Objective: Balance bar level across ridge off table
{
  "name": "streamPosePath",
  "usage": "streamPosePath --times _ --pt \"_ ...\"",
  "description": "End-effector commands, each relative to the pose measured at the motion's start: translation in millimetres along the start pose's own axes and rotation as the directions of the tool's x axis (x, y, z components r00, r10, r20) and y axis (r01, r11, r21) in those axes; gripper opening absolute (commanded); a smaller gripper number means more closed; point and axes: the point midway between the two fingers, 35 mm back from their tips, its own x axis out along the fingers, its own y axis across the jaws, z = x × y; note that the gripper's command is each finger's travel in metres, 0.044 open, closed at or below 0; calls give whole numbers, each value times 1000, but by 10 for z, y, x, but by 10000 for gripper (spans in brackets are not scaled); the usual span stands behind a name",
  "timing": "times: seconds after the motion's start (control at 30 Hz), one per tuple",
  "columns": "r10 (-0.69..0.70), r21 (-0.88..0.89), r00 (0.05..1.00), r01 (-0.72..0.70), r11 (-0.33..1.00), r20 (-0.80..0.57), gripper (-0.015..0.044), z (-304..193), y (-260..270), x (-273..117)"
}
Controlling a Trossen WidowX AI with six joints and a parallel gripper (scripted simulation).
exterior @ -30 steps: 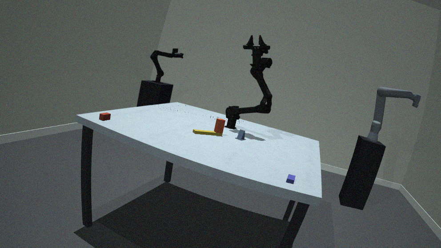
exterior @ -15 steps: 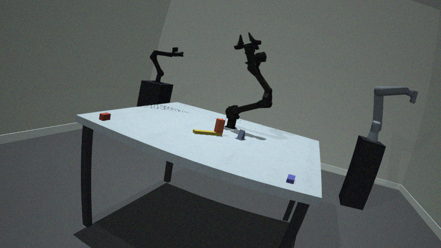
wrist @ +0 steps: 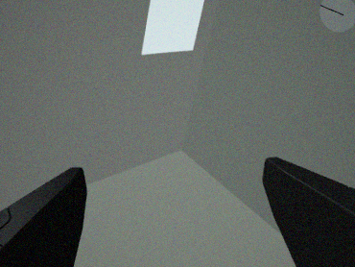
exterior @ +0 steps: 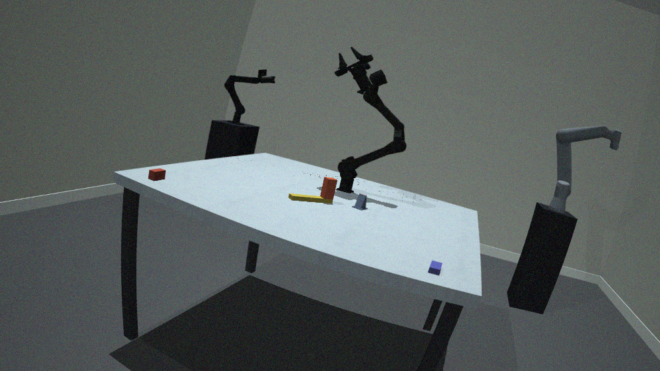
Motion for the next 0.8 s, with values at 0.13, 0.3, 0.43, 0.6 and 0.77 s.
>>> streamPosePath --times 0.13,0.3,0.43,0.6,0.77 --pt "-107 46 991 111 993 -83 315 -162 -341 184" --pt "-182 72 971 195 978 -158 315 -342 -588 287" --pt "-220 63 947 240 969 -233 315 -534 -765 358" --pt "-280 61 906 314 947 -316 315 -774 -981 412" --pt "-335 57 851 389 920 -406 315 -1050 -1173 432"
